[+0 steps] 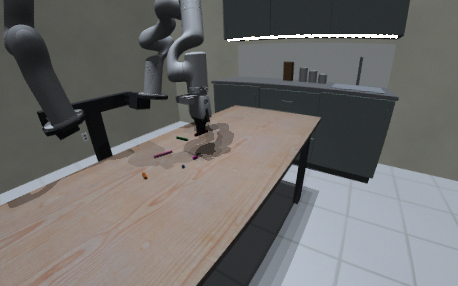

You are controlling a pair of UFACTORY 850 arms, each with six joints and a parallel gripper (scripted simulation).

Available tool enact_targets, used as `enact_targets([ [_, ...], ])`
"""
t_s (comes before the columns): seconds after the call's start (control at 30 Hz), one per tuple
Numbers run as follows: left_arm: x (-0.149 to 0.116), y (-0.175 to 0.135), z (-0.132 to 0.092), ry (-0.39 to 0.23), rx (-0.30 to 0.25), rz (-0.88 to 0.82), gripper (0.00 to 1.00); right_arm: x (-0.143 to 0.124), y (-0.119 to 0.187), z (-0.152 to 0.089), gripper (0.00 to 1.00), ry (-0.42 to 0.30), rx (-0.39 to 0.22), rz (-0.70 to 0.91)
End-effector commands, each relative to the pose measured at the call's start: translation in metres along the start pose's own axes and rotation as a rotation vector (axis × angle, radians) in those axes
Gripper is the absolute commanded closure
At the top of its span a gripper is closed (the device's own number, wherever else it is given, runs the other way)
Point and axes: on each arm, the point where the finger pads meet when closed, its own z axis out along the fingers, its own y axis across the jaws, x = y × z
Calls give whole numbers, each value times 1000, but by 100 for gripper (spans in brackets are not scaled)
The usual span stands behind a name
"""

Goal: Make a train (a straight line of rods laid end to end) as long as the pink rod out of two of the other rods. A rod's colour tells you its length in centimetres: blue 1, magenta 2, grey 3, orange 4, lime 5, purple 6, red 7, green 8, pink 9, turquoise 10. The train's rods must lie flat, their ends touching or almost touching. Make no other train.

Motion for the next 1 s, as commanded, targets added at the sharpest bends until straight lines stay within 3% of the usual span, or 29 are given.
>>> enact_targets([
  [0.0, 2, -2, -1, 1, -2, -9, 94, 0, 0, -1, 0, 2, 0, 0],
  [0.43, 2, -2, 6, -1, -2, -10, 94, 0, 0, -1, 0, 2, 0, 0],
  [0.7, 2, -3, 27, -1, -2, -10, 94, 0, 0, -1, 0, 2, 0, 0],
  [0.97, 2, -3, 62, -1, -2, -10, 94, 0, 0, -1, 0, 2, 0, 0],
])
